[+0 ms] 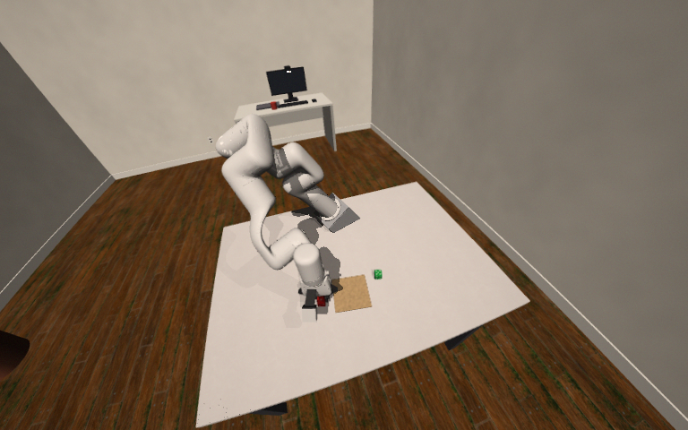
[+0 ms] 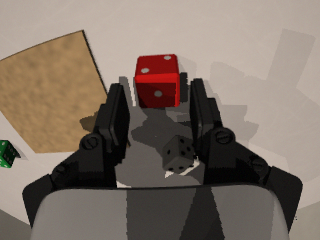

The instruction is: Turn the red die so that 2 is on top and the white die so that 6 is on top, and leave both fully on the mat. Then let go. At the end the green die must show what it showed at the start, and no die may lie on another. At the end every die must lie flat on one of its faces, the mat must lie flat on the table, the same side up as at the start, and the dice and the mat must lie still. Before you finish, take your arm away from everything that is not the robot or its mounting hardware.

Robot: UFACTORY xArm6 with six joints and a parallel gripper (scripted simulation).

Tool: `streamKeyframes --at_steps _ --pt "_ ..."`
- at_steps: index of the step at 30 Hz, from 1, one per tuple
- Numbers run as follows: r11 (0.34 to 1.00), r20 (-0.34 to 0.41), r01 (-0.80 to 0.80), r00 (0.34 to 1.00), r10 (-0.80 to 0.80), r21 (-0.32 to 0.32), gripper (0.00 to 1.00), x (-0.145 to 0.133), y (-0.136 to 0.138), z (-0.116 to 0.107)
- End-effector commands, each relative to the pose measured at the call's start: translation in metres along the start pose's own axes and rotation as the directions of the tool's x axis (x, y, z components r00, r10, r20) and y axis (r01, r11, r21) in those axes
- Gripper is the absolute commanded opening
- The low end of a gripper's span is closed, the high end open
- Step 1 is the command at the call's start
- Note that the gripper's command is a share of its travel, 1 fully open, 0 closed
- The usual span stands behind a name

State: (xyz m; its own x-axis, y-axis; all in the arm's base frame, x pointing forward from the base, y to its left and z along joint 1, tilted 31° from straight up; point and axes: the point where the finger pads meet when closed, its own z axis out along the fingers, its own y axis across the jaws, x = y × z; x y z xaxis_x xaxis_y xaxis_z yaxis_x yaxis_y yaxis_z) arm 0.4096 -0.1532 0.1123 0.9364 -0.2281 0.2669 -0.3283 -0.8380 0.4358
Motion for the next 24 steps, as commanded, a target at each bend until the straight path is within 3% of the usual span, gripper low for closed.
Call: streamKeyframes --at_steps 1,24 --pt "1.0 -0.003 -0.001 1.0 0.001 0.001 0.47 0.0013 0.0 -0.001" --pt "1.0 -0.003 -0.001 1.0 0.001 0.001 0.47 0.0013 0.0 0.0083"
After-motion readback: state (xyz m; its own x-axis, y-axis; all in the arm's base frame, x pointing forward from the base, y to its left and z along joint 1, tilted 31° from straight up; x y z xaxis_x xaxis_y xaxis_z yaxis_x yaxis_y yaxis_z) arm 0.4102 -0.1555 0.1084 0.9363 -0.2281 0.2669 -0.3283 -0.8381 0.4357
